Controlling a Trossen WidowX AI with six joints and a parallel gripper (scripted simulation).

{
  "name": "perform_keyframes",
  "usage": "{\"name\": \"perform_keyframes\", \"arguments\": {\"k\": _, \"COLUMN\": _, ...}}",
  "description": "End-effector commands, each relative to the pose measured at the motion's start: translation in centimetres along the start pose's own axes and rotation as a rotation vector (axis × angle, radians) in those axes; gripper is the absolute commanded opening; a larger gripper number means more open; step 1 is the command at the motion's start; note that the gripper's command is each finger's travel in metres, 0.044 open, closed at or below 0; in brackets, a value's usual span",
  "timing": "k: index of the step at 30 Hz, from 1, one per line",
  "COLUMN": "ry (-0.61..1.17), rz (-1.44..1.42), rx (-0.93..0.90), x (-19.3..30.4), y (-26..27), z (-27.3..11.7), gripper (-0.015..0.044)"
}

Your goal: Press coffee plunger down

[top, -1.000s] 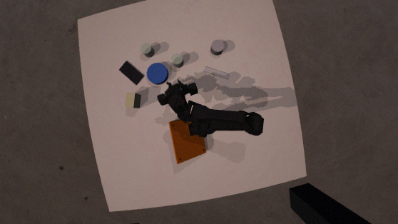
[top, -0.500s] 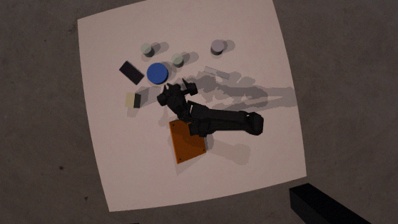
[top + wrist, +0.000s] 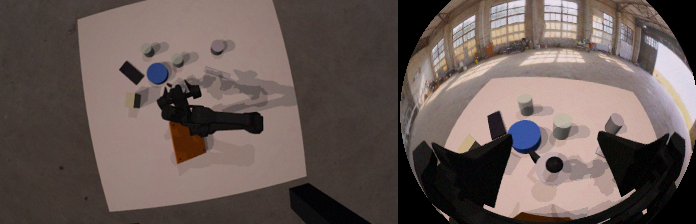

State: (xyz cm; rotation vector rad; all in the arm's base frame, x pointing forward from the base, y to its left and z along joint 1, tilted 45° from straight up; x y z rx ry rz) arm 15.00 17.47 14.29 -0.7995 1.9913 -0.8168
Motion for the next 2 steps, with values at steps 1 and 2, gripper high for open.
{"name": "perform_keyframes", "arguments": {"k": 1, "ry": 0.002, "rz": -0.004, "rx": 0.004, "x": 0.01, "y": -0.07, "z": -0.15, "gripper": 0.0440}}
{"name": "perform_keyframes", "arguments": {"k": 2, "ry": 0.002, "rz": -0.004, "rx": 0.004, "x": 0.01, "y": -0.07, "z": -0.15, "gripper": 0.0440}}
Point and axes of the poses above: the point midway between the two fingers, 35 mm back from their tips, its own z axis out along the fingers, its own y axis across the jaws, x = y × z, the point moved 6 cm from there along -z, back along the fingers, and after that the axes turned 10 degrees about -z, right-handed, at the moved point
